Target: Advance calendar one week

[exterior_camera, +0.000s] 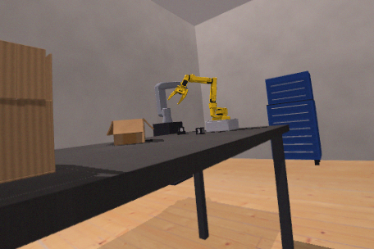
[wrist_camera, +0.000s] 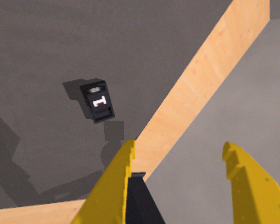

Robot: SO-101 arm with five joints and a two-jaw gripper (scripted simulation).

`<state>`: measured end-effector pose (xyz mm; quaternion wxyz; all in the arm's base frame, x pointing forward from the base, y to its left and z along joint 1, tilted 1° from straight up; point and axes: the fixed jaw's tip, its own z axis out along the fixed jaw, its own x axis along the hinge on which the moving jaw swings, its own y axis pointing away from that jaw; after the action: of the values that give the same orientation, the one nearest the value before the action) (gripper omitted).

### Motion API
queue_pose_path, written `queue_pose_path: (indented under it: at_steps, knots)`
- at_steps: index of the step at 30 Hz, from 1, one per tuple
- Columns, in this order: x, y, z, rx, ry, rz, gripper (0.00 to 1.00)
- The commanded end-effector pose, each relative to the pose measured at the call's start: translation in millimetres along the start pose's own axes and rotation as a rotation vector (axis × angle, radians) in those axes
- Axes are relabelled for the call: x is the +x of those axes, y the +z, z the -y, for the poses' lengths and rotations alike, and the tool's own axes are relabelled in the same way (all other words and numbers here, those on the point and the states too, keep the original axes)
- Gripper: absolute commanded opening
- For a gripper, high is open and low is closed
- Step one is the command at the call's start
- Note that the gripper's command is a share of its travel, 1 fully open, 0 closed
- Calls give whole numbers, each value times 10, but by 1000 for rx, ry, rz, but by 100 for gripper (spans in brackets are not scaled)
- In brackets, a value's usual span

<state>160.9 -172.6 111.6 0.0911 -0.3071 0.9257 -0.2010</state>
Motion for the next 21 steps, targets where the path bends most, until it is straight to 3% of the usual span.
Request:
queue_pose_path:
  at_steps: [1, 7, 9, 21]
  knots:
    - [-167, 3, -17, 10, 51, 33, 35]
    - [-471, 21, -91, -7, 145, 86, 35]
    - [-471, 21, -91, -7, 145, 86, 35]
    - [-1132, -3, -391, -87, 361, 194, 35]
